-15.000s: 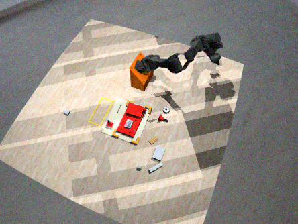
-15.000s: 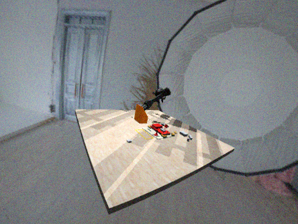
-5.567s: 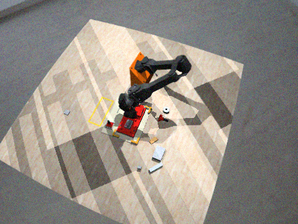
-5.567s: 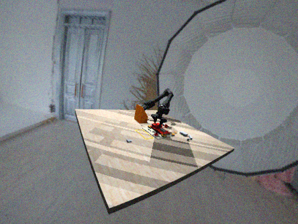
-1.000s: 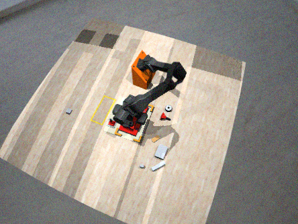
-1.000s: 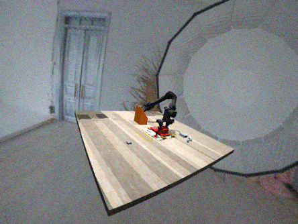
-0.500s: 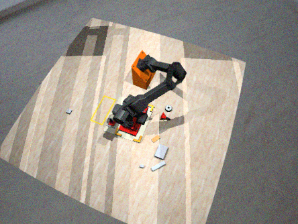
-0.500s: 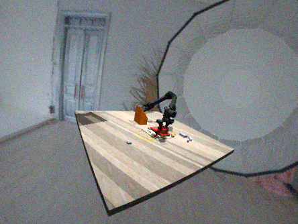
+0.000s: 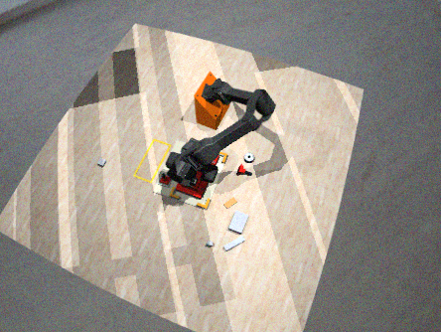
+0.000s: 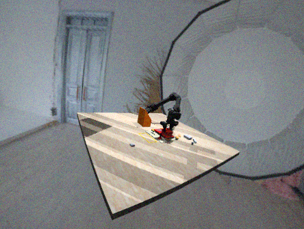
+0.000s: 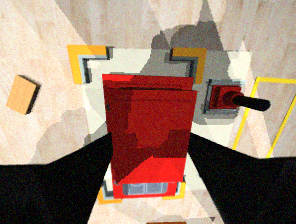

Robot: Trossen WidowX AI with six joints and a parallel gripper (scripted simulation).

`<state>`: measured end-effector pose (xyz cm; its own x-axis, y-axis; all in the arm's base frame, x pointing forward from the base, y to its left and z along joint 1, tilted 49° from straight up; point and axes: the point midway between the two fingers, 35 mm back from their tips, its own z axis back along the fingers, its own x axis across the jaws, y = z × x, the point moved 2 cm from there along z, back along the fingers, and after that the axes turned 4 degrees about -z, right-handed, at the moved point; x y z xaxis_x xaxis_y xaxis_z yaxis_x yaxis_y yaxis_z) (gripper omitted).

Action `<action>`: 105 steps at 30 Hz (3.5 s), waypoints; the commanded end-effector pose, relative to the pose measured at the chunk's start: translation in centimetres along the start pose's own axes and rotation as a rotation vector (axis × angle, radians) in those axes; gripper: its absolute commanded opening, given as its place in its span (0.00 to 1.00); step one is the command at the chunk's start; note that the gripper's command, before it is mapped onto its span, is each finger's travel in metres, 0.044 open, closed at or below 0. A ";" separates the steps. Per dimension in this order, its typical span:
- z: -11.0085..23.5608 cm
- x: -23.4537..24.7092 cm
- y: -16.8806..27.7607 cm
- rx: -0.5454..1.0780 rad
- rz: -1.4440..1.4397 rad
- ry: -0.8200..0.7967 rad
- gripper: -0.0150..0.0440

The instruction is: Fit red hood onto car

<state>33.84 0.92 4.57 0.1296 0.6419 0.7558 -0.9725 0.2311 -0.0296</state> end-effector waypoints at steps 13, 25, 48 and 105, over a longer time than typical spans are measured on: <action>-0.5 0.0 0.0 -0.002 -0.007 -0.005 0.25; -1.0 0.0 0.0 -0.001 -0.007 -0.005 0.25; -1.5 0.1 0.0 -0.001 -0.001 -0.002 0.25; 5.5 0.0 -0.1 0.003 0.000 0.000 1.00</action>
<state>32.78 -3.02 8.12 0.1354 0.6361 0.7596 -0.9726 0.2316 -0.0205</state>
